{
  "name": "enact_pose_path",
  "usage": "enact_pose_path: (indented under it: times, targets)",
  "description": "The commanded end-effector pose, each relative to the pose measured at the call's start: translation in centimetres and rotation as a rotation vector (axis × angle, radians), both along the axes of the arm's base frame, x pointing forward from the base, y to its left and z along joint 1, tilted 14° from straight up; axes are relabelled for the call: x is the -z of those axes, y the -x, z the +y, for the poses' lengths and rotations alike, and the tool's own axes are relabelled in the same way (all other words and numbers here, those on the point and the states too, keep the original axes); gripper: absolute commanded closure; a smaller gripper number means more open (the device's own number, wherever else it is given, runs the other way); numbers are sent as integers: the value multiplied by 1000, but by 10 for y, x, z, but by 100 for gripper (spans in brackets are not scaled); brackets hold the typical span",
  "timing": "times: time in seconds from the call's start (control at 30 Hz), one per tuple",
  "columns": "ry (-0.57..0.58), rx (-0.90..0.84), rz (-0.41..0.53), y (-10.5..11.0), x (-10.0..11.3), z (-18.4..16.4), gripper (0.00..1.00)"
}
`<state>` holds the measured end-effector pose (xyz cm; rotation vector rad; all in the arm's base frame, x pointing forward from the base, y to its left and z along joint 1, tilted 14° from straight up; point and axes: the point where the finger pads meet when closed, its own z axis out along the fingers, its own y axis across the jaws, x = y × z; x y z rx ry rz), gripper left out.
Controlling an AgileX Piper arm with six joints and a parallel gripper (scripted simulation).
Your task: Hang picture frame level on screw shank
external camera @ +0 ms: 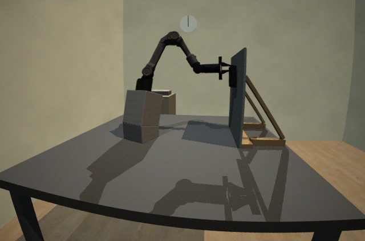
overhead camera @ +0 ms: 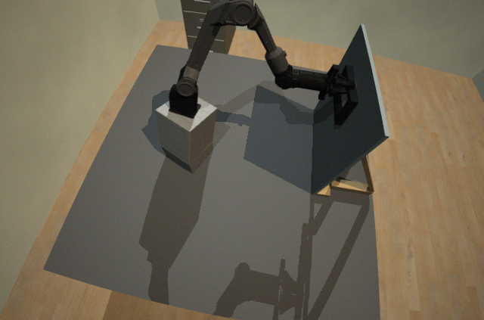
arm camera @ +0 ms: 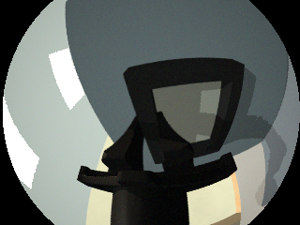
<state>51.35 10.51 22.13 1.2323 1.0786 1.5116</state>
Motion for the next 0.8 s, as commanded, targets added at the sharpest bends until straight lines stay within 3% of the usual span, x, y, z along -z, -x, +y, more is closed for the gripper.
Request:
enact_pose_path:
  times: [0.0,0.63,0.67,0.77]
  targets:
    - [-3,1,-9,0,-3,0,100]
    - [-3,1,-9,0,-3,0,100]
    - [-3,1,-9,0,-3,0,37]
    - [-3,1,-9,0,-3,0,37]
